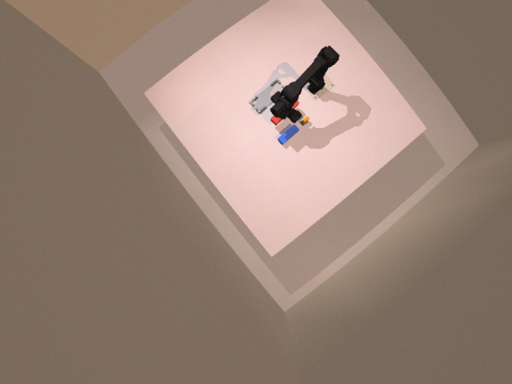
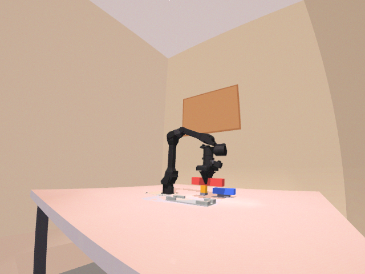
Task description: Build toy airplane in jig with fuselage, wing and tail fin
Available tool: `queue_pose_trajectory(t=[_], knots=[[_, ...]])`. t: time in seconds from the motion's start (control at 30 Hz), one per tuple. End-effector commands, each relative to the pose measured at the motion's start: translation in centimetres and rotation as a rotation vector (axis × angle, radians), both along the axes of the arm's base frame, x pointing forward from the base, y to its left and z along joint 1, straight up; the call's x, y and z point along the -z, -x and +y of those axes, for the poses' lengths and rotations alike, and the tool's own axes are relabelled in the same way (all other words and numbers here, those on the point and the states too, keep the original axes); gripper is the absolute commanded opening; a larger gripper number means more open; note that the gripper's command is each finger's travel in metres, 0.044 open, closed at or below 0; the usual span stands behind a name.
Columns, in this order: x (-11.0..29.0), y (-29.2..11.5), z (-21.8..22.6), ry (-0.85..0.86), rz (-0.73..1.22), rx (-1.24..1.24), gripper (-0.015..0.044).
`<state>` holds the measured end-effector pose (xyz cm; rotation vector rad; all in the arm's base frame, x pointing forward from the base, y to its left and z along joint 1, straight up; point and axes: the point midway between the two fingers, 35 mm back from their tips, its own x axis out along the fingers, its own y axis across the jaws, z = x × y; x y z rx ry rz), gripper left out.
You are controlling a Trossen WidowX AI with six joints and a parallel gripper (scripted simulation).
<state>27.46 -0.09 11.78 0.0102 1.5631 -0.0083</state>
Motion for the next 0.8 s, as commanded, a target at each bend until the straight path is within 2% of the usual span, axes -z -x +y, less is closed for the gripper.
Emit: queue_pose_trajectory(t=[0.0,0.43,0.77], knots=[[-1.8,0.0,0.0,0.001,-0.017,-0.001,0.0000],[-5.7,0.8,0.0,0.002,-0.017,0.002,0.0000],[-5.1,0.5,-1.5,0.002,-0.017,0.008,0.0000]])
